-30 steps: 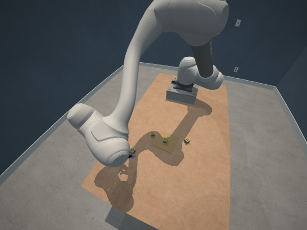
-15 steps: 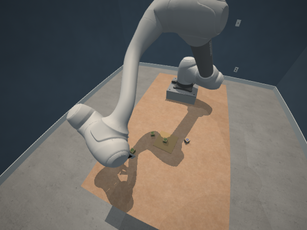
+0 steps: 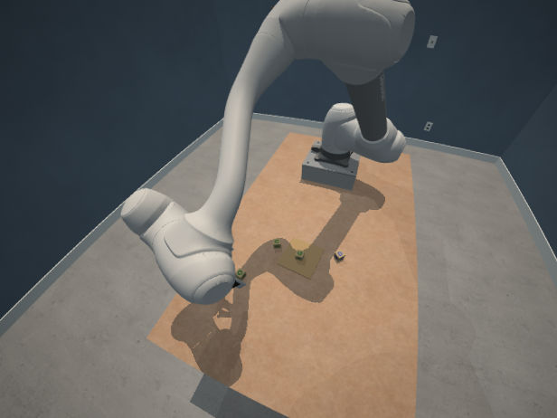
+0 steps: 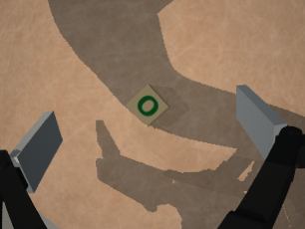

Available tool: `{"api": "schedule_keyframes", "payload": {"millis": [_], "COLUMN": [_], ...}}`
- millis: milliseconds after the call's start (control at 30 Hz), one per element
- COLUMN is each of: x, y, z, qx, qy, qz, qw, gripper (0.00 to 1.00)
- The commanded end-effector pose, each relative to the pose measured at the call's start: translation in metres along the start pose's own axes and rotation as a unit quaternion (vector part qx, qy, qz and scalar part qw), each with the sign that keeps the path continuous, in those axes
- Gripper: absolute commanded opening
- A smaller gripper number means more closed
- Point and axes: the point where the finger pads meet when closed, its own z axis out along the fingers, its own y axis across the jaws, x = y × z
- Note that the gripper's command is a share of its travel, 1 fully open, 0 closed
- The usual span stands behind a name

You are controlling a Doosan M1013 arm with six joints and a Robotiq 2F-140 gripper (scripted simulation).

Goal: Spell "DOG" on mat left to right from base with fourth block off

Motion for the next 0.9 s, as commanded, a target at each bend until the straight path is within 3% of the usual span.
{"api": "schedule_keyframes", "payload": {"millis": [0, 433, 533, 600, 633, 867], "x": [0.000, 0.004, 0.051, 0.051, 0.080, 0.156], "y": [0.000, 0.003, 0.030, 0.030, 0.044, 0.073], "z": [0.000, 0.000, 0.003, 0.003, 0.005, 0.015], "qx": [0.000, 0.001, 0.011, 0.011, 0.016, 0.024], "qy": [0.000, -0.002, -0.025, -0.025, -0.039, -0.074], "qz": [0.000, 0.000, 0.002, 0.002, 0.003, 0.003], "qw": [1.000, 1.000, 1.000, 1.000, 0.999, 0.997], "gripper": [1.00, 1.00, 1.00, 1.00, 1.00, 1.00]}}
